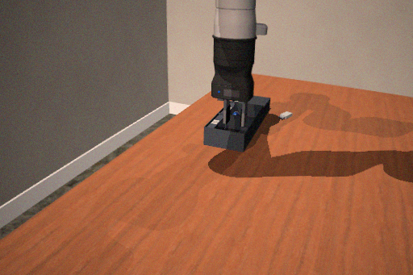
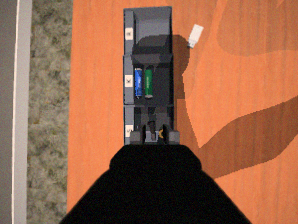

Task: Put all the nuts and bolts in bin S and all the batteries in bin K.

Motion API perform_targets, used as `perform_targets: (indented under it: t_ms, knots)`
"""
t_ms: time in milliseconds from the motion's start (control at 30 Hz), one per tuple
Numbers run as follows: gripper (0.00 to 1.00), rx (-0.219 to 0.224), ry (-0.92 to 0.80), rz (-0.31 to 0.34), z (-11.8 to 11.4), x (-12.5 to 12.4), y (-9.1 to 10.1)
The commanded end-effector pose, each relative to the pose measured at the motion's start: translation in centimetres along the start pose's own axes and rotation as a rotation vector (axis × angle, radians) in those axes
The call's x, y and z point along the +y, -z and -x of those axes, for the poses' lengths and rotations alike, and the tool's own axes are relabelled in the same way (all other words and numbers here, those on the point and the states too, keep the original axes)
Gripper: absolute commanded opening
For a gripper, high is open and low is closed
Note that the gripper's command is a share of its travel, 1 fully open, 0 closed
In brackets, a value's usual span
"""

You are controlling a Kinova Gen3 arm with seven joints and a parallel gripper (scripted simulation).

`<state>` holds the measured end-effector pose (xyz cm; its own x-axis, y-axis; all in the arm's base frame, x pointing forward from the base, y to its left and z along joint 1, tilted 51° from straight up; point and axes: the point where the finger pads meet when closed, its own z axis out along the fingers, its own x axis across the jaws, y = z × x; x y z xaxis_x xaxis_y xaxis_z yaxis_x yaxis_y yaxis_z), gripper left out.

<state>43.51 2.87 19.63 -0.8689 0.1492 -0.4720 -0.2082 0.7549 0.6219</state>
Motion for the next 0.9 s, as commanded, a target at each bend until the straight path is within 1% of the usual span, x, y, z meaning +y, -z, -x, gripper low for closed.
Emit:
perform_targets:
  t_ms: [0, 467, 667, 700, 867]
  knots:
    - [0.64, -0.006, 0.001, -0.002, 0.2, 0.0, 0.4]
    - [0.64, -0.006, 0.001, -0.002, 0.2, 0.0, 2.3]
    - [0.64, -0.006, 0.001, -0.002, 0.2, 0.0, 2.3]
    - [1.00, -0.006, 0.001, -0.002, 0.2, 0.0, 2.7]
    - [1.00, -0.006, 0.001, -0.002, 0.2, 0.0, 4.7]
